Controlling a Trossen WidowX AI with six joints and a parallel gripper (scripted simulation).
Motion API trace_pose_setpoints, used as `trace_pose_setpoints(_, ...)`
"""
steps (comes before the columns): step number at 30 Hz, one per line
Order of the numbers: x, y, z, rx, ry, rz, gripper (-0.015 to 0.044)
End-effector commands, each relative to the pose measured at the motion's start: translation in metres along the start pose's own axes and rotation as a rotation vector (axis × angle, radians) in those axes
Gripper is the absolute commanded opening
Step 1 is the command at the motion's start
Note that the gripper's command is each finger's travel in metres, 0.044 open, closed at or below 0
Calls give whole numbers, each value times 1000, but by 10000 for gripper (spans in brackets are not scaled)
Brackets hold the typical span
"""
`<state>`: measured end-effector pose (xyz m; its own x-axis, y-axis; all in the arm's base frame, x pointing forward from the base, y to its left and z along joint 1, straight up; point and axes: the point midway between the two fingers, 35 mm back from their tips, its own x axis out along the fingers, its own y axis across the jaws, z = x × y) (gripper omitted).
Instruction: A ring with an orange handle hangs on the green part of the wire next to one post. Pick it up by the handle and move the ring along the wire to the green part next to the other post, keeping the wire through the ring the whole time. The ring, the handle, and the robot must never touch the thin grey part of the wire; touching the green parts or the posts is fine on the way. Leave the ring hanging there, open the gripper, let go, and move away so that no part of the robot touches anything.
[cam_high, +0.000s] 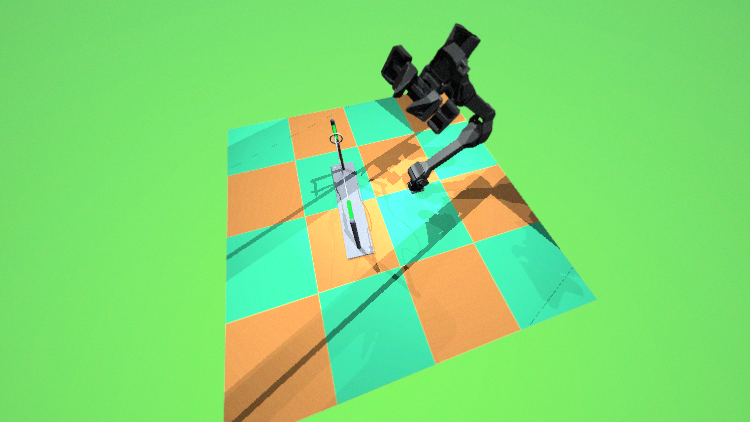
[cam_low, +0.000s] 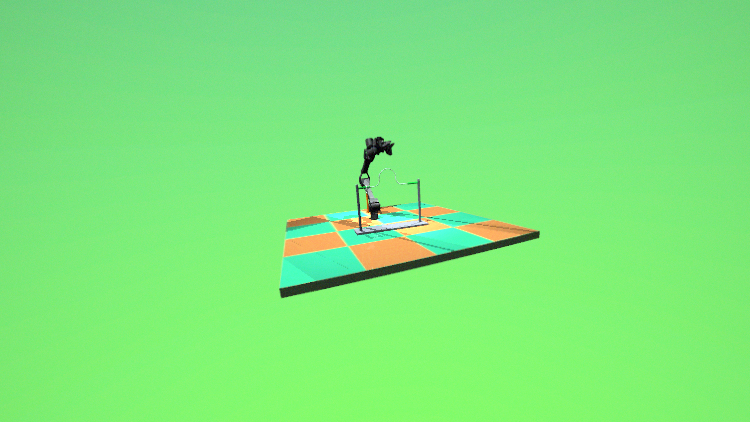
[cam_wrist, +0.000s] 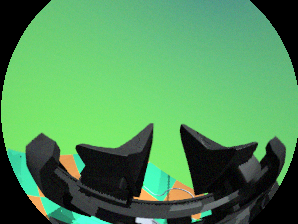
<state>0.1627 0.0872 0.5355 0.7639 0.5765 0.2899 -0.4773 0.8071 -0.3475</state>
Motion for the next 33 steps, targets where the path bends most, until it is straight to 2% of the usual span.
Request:
trace_pose_setpoints(1, 9, -27, -43, -3, 80, -82, 160)
trace_pose_setpoints(8, 1, -72, -106, -9, 191, -219, 160)
trace_pose_setpoints(15, -28, -113, -166, -11, 292, -349, 160)
trace_pose_setpoints(26, -111, -163, -260, -3, 450, -572, 160)
trace_pose_setpoints(33, -166, -158, -318, 53, 521, -640, 160)
